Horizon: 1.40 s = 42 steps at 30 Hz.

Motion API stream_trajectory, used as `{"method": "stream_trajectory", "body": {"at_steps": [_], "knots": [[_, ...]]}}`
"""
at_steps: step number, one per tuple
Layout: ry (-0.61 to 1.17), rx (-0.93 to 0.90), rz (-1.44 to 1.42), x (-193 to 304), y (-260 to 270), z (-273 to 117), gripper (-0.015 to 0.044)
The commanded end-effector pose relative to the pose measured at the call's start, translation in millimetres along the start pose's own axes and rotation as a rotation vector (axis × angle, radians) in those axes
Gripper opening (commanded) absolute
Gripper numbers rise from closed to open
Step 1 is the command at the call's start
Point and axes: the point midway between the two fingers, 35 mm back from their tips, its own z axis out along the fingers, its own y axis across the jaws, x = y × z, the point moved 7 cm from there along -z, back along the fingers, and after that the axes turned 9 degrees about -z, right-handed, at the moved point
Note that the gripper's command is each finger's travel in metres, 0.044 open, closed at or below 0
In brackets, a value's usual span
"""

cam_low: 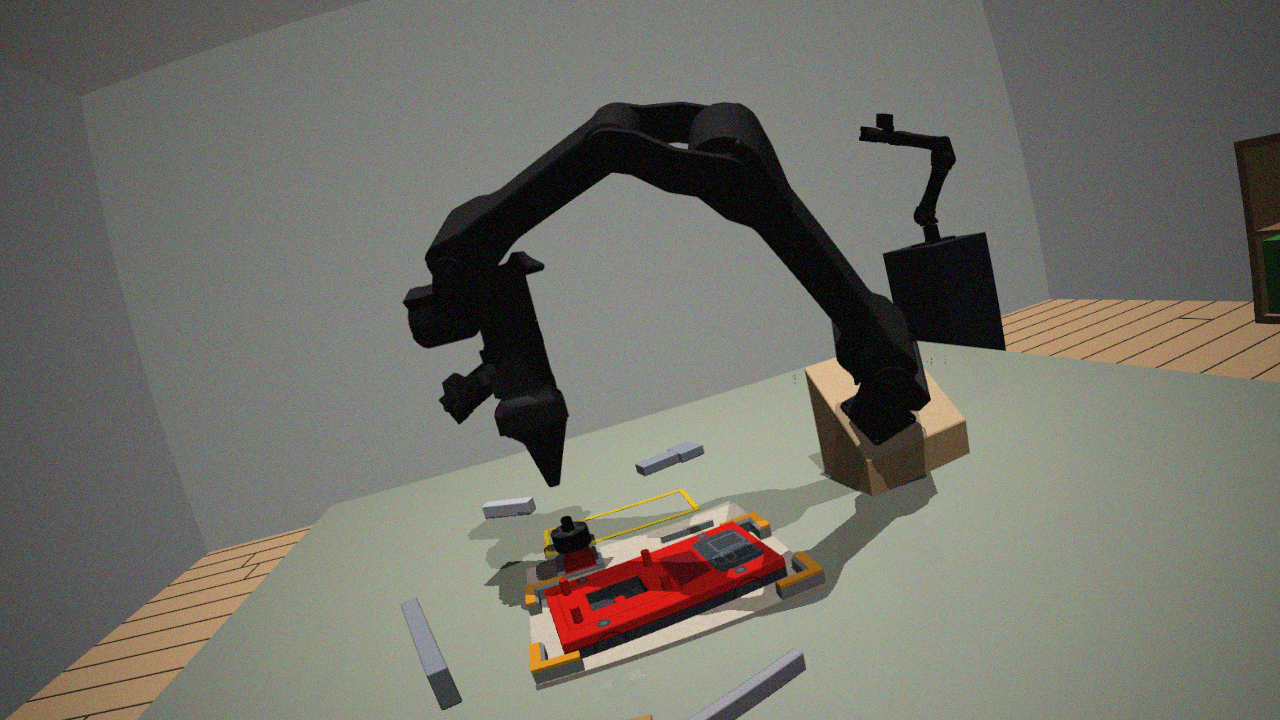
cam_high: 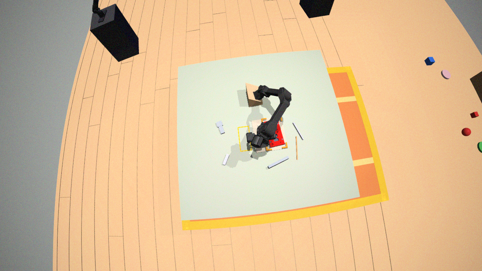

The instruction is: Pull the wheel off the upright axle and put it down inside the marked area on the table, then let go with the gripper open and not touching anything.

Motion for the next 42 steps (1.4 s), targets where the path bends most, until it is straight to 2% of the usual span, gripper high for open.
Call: {"method": "stream_trajectory", "body": {"at_steps": [1, 6, 15, 21, 25, 33, 38, 42], "knots": [[0.0, -0.01, 0.011, 2, -7, 0, 0.03], [0.0, -0.01, 0.011, 1, -7, 12, 0.03], [-0.001, -0.013, 0.01, 0, -6, 73, 0.03], [-0.001, -0.013, 0.01, 0, -7, 75, 0.03], [0.008, -0.011, 0.008, 0, -7, 71, 0.0195], [0.008, -0.011, 0.008, 0, -7, 71, 0.0142], [0.008, -0.011, 0.008, 0, -7, 70, 0.001], [0.008, -0.011, 0.008, 0, -7, 69, 0.0]]}}
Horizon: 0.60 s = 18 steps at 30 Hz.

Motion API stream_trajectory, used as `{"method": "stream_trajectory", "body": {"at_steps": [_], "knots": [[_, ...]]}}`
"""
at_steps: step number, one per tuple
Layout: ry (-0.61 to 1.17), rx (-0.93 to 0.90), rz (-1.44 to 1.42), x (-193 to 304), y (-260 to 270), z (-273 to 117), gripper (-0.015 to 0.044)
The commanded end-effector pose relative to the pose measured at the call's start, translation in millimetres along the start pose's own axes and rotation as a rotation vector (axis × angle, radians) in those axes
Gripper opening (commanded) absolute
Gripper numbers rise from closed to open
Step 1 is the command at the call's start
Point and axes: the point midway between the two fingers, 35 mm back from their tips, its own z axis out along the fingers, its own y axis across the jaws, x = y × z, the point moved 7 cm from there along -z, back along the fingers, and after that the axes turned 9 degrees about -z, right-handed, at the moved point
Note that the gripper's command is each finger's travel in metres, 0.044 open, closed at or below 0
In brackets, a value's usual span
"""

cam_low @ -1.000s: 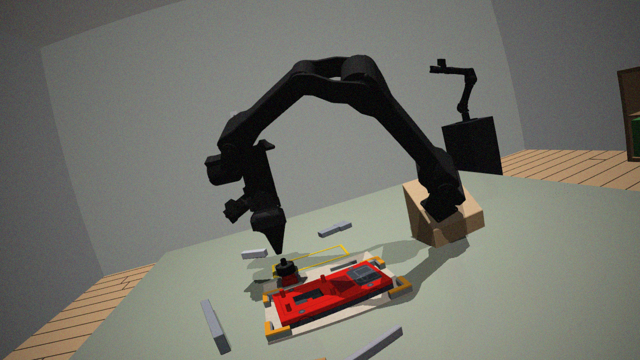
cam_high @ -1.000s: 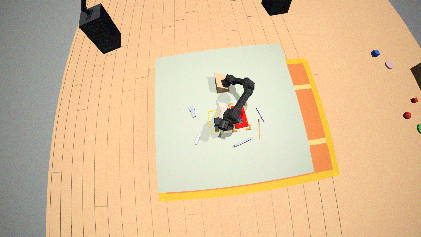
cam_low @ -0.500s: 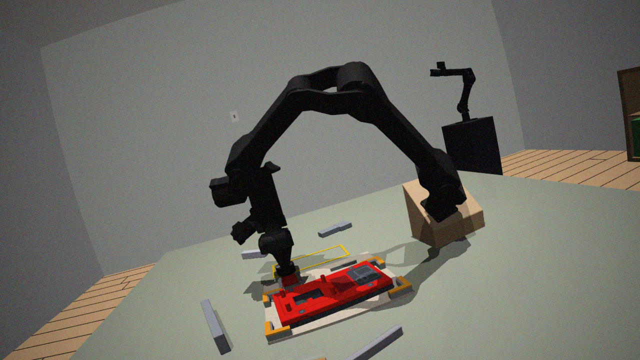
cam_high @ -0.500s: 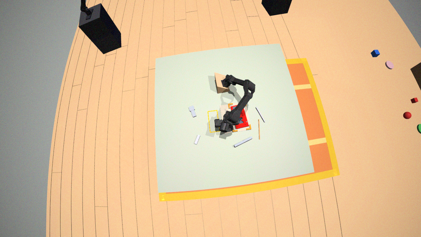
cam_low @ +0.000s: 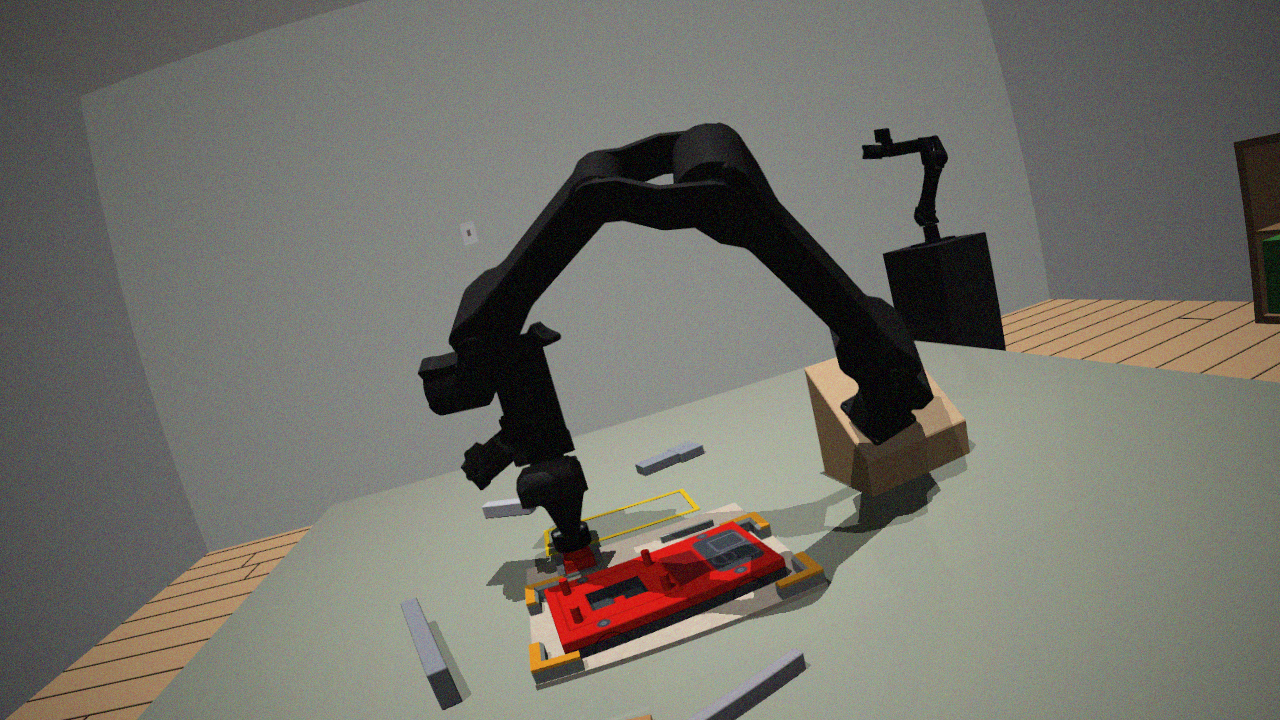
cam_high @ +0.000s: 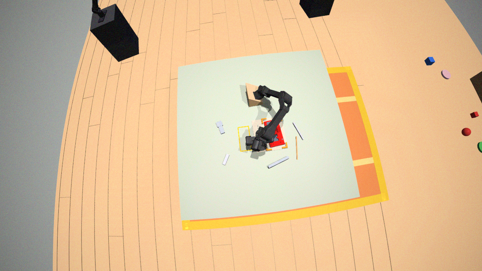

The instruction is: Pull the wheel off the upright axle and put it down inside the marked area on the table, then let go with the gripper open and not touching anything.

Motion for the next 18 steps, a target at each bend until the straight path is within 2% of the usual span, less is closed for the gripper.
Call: {"method": "stream_trajectory", "body": {"at_steps": [1, 18], "knots": [[0.0, 0.0, -0.002, 0.1, -0.3, -1.9, 0.0], [-0.001, 0.0, -0.002, 0.0, -0.5, -7.4, 0.0]]}}
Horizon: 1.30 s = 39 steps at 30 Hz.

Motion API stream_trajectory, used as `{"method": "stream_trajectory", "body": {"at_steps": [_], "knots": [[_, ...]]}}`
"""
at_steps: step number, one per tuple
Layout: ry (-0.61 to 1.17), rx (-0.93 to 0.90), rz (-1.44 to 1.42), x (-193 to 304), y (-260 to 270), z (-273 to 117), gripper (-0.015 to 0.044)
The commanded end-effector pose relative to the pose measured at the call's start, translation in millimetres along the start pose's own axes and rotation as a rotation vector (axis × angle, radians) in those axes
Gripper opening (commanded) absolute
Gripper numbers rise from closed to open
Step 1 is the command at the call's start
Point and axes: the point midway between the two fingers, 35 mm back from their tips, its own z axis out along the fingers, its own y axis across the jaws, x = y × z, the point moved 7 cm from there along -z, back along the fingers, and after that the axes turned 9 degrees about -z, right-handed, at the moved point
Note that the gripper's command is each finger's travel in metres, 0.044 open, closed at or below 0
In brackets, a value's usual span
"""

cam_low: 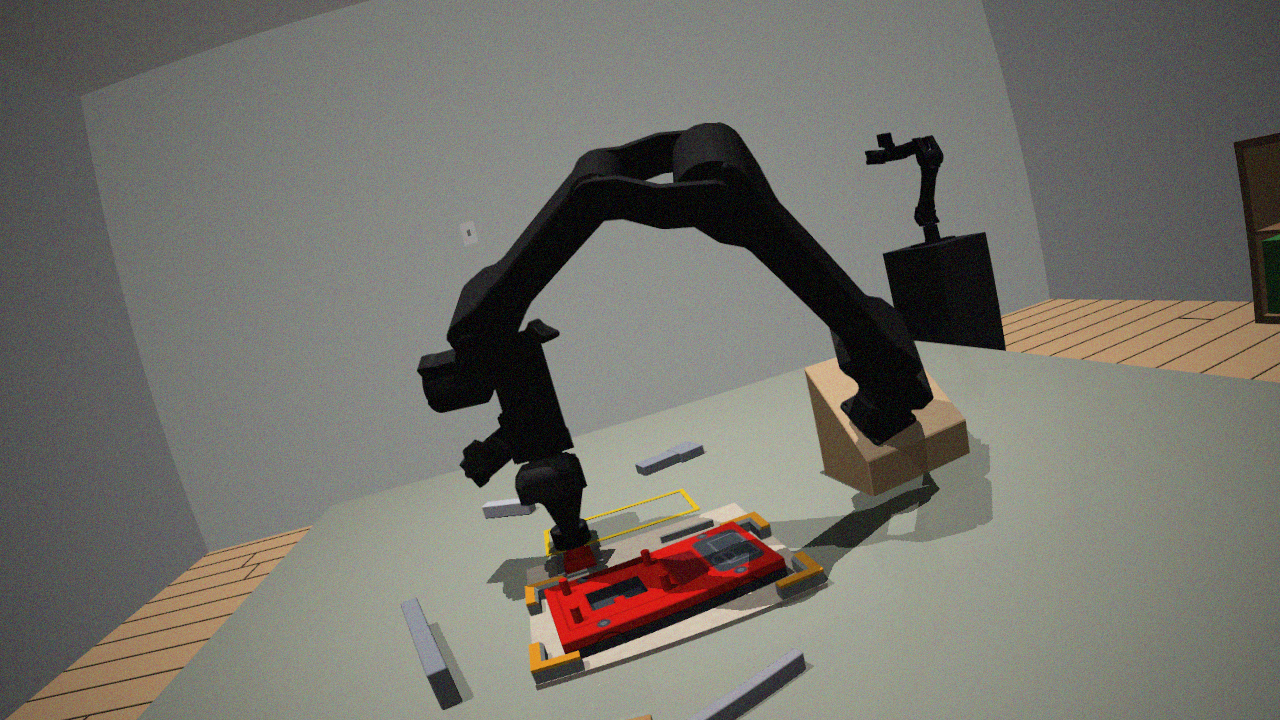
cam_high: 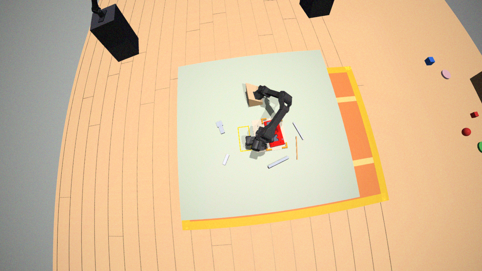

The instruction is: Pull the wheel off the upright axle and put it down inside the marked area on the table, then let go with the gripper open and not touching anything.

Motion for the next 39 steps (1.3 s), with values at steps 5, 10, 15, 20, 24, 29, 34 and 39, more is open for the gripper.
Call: {"method": "stream_trajectory", "body": {"at_steps": [5, 10, 15, 20, 24, 29, 34, 39], "knots": [[-0.003, 0.002, 0.001, 1, -1, -5, 0.0], [-0.003, 0.002, 0.001, 1, -1, -7, 0.0], [-0.004, 0.002, 0.001, 1, -1, -9, 0.0], [-0.004, 0.002, 0.001, 1, -1, -10, 0.0], [-0.004, 0.002, 0.001, 1, -1, -12, 0.0], [-0.005, 0.002, 0.002, 1, -1, -13, 0.0], [-0.005, 0.002, 0.002, 1, -1, -15, 0.0], [-0.005, 0.002, 0.002, 1, -1, -16, 0.0]]}}
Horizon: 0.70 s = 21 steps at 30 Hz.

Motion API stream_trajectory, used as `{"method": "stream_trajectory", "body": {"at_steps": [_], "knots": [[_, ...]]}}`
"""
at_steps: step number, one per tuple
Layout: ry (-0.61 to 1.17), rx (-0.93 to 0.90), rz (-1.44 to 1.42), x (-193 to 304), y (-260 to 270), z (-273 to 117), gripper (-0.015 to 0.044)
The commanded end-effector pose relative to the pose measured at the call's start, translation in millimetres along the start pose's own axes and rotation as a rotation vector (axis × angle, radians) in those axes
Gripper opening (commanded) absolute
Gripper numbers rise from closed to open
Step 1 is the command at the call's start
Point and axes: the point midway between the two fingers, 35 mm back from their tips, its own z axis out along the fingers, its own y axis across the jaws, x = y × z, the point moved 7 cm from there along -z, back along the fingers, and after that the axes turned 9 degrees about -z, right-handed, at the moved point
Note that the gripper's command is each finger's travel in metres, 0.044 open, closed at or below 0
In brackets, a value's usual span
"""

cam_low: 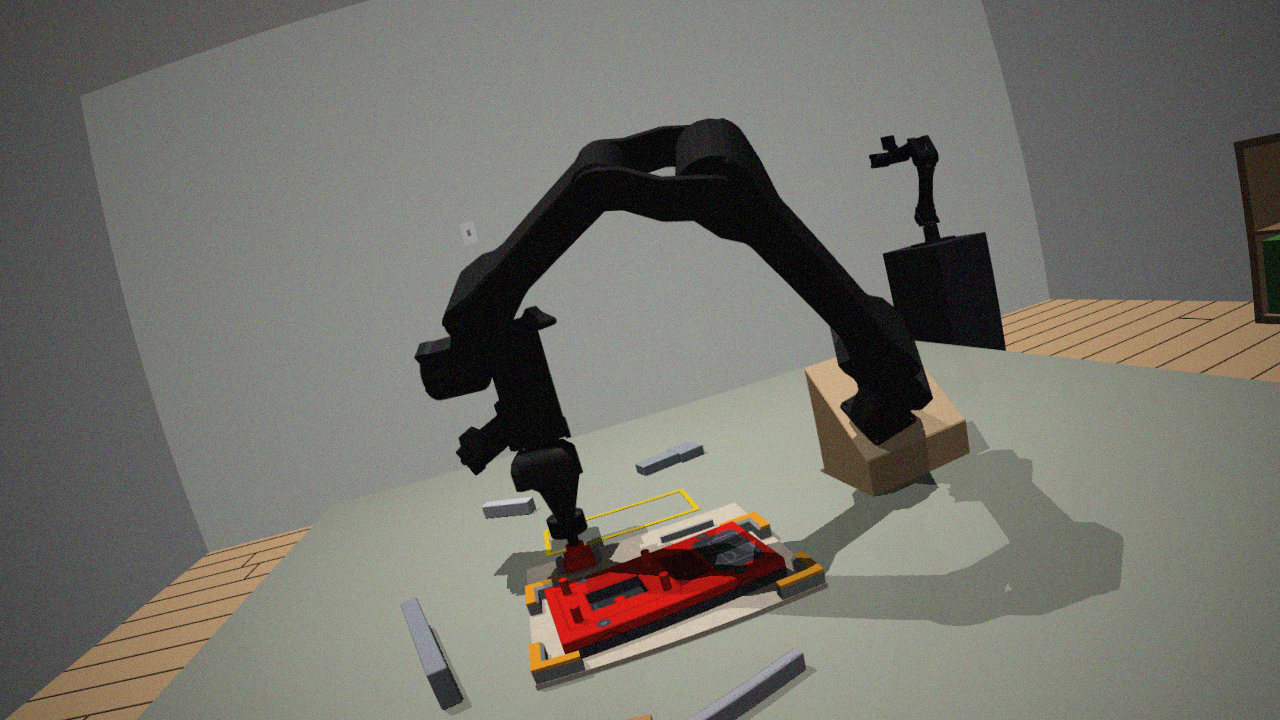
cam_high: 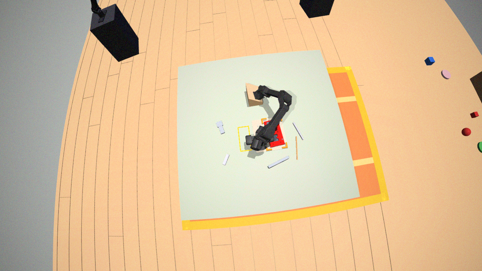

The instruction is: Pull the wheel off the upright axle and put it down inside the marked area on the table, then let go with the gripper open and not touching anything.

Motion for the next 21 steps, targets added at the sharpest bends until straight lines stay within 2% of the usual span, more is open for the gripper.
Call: {"method": "stream_trajectory", "body": {"at_steps": [1, 21], "knots": [[-0.003, 0.005, -0.001, 0.3, -1.1, -3.9, 0.0], [-0.004, 0.005, -0.001, 0.5, -1.1, -10.5, 0.0]]}}
